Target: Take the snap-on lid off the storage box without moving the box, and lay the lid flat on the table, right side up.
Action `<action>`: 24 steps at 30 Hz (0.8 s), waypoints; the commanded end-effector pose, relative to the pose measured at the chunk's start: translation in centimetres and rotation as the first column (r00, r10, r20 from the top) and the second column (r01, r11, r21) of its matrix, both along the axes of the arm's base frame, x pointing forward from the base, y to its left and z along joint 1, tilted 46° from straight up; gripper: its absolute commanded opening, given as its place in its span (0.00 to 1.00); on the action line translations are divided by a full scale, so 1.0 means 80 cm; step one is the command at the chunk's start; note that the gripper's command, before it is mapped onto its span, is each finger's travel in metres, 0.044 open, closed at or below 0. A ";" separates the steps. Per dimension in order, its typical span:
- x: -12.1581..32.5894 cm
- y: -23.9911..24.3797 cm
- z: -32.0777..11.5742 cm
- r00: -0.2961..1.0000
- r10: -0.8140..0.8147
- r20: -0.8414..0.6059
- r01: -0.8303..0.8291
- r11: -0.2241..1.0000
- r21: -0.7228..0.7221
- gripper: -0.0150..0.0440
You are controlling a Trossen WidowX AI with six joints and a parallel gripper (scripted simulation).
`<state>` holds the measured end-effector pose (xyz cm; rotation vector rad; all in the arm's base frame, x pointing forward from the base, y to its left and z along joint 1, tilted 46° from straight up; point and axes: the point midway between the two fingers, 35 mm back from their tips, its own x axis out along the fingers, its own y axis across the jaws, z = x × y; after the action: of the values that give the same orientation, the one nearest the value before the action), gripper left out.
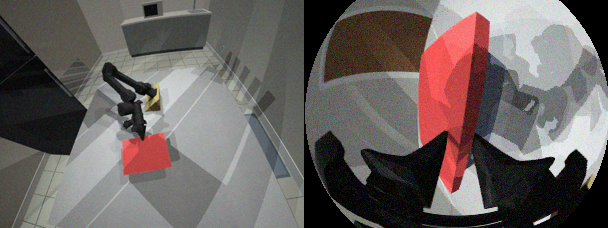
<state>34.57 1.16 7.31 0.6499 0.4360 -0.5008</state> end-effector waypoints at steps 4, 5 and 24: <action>0.001 0.000 0.000 1.000 0.000 0.001 0.000 1.000 0.000 0.25; 0.001 0.000 0.000 1.000 0.000 0.001 0.000 1.000 0.000 0.25; 0.003 0.001 0.000 1.000 0.000 0.001 0.000 1.000 0.000 0.25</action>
<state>34.76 1.21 7.29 0.6501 0.4359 -0.5007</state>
